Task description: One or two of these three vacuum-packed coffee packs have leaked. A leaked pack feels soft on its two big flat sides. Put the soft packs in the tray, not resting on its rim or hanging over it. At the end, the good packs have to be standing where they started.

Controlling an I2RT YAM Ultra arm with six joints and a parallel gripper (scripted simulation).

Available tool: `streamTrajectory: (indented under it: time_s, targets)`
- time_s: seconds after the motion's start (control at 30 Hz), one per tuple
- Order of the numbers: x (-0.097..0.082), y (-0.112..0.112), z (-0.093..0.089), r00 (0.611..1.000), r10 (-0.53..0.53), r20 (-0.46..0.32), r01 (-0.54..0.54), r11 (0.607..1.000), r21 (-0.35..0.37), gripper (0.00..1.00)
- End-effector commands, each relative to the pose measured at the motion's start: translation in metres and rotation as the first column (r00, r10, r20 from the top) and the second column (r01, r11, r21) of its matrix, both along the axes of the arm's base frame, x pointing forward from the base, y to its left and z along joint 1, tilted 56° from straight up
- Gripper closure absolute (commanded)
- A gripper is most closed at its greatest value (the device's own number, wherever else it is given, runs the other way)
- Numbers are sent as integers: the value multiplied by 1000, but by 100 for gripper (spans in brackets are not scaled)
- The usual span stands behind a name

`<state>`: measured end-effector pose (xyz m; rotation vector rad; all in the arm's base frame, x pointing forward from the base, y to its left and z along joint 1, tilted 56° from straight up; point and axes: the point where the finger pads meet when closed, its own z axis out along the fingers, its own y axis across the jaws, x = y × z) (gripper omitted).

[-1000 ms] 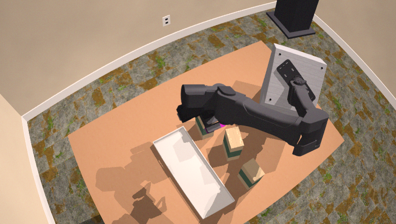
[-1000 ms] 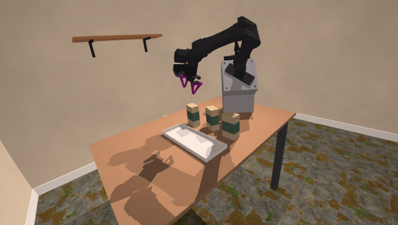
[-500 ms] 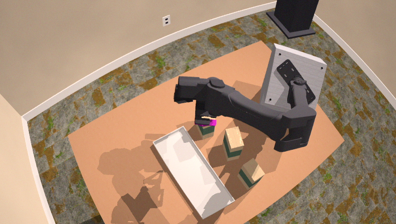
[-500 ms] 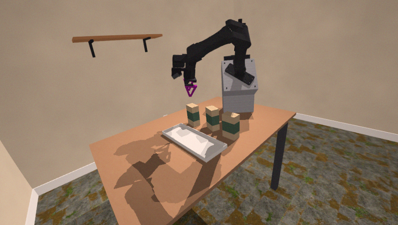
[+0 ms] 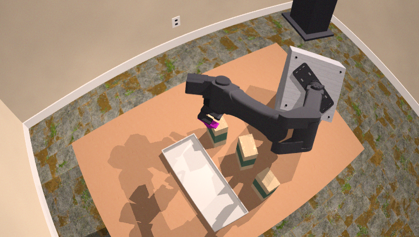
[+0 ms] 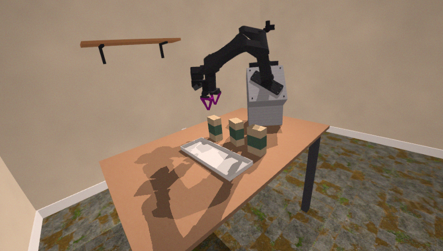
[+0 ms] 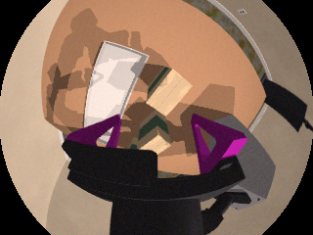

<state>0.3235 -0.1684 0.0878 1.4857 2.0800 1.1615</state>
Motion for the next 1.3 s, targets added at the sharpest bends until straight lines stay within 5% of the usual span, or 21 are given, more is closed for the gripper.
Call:
streamTrajectory:
  time_s: [0.0, 0.07, 0.13, 0.5, 1.27]
  targets:
    - [0, -15, 1, 991, -116, -61, 123, 986, 113, 0]
    - [0, -15, 1, 991, -116, -61, 123, 986, 113, 0]
    - [0, -14, -10, 976, -171, -132, 197, 956, 216, 0]
    - [0, -11, -32, 915, -250, -317, 370, 833, 410, 0]
    - [1, -13, -23, 914, -264, -309, 377, 836, 399, 0]
